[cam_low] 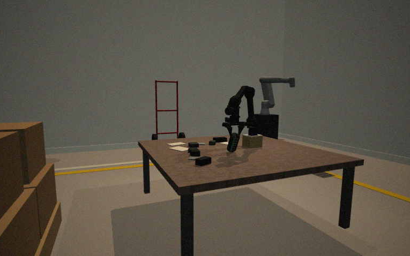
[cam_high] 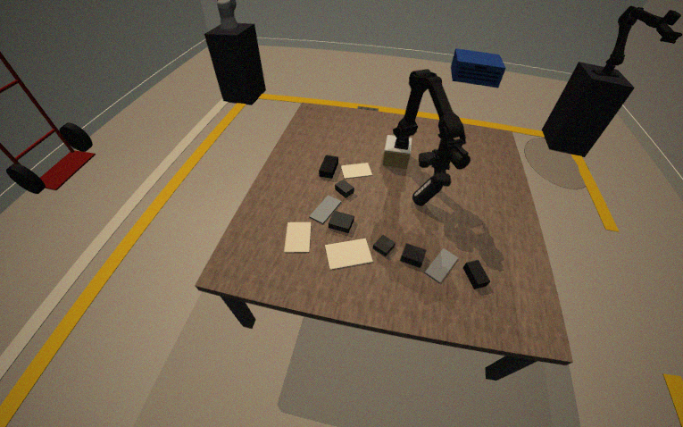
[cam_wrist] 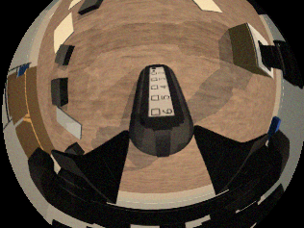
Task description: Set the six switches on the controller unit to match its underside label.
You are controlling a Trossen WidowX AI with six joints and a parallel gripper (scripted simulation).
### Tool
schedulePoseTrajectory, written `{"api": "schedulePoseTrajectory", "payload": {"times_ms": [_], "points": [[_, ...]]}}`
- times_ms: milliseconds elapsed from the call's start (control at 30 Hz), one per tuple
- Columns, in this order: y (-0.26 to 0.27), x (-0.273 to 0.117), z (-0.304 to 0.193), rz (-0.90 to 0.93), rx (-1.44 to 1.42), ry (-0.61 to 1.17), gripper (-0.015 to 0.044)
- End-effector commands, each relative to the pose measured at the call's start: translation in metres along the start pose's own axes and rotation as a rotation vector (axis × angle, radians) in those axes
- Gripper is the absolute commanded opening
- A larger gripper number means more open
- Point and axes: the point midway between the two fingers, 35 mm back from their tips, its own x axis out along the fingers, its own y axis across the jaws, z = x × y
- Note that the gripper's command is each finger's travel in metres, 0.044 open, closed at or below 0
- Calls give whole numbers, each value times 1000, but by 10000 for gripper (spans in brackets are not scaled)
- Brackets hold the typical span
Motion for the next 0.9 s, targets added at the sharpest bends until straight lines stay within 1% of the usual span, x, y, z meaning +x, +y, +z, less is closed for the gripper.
{"api": "schedulePoseTrajectory", "payload": {"times_ms": [0,867], "points": [[0,1,7,-1,-1,-11,336],[0,-2,32,-1,-1,-13,338]]}}
